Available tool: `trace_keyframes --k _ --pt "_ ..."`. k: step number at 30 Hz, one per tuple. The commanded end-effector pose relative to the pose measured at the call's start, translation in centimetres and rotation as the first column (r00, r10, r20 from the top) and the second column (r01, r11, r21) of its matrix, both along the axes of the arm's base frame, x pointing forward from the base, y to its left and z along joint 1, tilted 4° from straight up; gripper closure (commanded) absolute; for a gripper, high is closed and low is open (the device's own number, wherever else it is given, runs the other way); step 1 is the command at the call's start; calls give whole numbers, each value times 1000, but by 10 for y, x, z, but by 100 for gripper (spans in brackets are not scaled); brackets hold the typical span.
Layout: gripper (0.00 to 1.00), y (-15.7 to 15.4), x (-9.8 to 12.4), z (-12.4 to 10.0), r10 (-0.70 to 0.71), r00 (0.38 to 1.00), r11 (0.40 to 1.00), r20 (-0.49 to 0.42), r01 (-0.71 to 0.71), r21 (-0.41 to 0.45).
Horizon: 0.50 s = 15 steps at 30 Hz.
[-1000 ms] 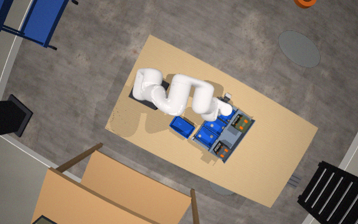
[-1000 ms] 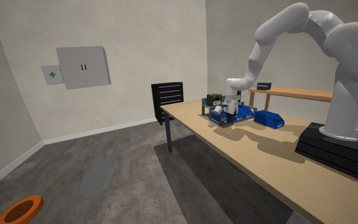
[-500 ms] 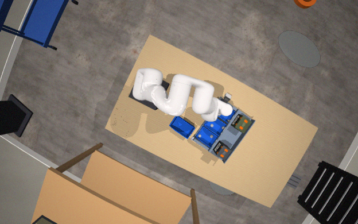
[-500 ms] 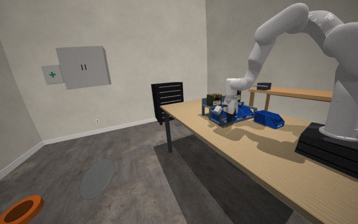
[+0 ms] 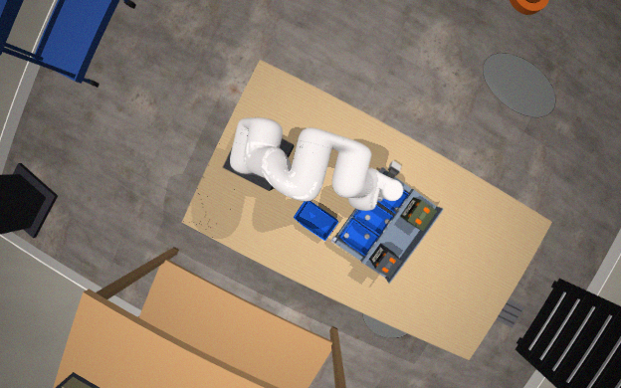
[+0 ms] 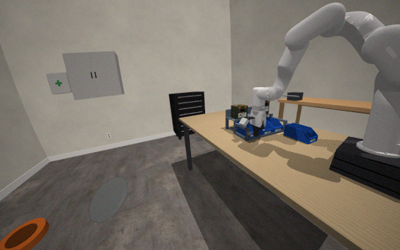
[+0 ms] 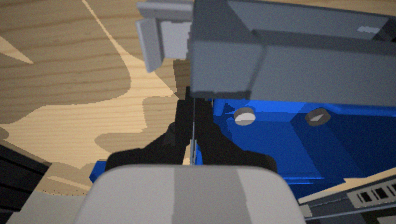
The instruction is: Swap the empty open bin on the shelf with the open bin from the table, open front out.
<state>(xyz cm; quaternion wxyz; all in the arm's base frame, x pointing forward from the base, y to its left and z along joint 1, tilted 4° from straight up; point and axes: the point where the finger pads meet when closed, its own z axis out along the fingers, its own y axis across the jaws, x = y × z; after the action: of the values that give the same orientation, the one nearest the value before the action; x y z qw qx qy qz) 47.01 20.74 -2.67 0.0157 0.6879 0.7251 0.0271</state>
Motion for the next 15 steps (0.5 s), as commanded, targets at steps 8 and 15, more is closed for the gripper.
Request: trace_keyframes --k 8,15 --pt "100 0 -8 10 0 1000 1000 4 0 2" --pt "100 0 -16 17 0 1000 1000 4 0 2"
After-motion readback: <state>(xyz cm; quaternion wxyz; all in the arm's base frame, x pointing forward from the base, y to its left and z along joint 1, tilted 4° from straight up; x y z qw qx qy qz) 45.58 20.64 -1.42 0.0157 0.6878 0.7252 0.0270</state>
